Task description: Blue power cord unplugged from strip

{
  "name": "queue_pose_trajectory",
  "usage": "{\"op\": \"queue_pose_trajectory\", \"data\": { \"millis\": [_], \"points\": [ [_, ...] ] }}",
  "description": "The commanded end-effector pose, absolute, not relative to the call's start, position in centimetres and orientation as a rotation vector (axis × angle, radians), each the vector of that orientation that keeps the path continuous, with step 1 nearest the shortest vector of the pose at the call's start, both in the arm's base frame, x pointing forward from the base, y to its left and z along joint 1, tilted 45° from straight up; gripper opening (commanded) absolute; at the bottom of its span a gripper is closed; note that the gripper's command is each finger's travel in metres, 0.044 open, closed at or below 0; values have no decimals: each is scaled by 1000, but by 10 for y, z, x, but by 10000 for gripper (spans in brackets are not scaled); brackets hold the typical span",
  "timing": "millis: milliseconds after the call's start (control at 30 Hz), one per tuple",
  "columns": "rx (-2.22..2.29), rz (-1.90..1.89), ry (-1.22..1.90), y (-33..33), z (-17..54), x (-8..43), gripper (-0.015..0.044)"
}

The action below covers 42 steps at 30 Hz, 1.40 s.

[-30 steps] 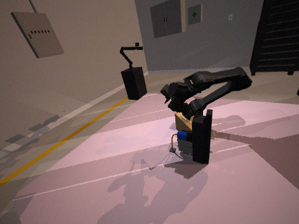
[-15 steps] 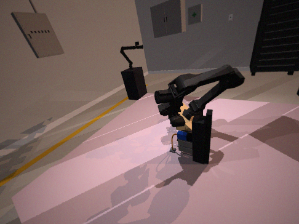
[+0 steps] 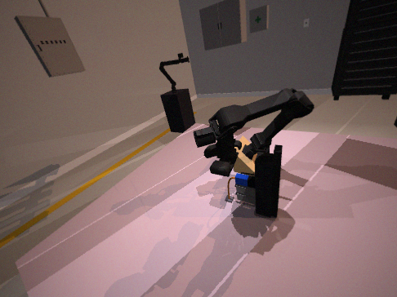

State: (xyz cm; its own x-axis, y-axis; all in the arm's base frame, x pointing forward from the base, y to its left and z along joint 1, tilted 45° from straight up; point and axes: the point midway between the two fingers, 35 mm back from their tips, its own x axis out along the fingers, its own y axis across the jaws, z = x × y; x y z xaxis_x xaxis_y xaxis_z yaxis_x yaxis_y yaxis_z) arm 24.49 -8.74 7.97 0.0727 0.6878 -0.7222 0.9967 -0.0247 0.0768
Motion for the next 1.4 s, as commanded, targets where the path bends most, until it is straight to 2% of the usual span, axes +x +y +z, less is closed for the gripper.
{"op": "queue_pose_trajectory", "data": {
  "millis": [0, 900, 1367],
  "points": [
    [1793, -690, 1675, -87, 80, 246, 160],
    [1794, -689, 1676, -59, 107, 246, 160],
    [1794, -688, 1676, -50, 99, 247, 160]
  ]
}}
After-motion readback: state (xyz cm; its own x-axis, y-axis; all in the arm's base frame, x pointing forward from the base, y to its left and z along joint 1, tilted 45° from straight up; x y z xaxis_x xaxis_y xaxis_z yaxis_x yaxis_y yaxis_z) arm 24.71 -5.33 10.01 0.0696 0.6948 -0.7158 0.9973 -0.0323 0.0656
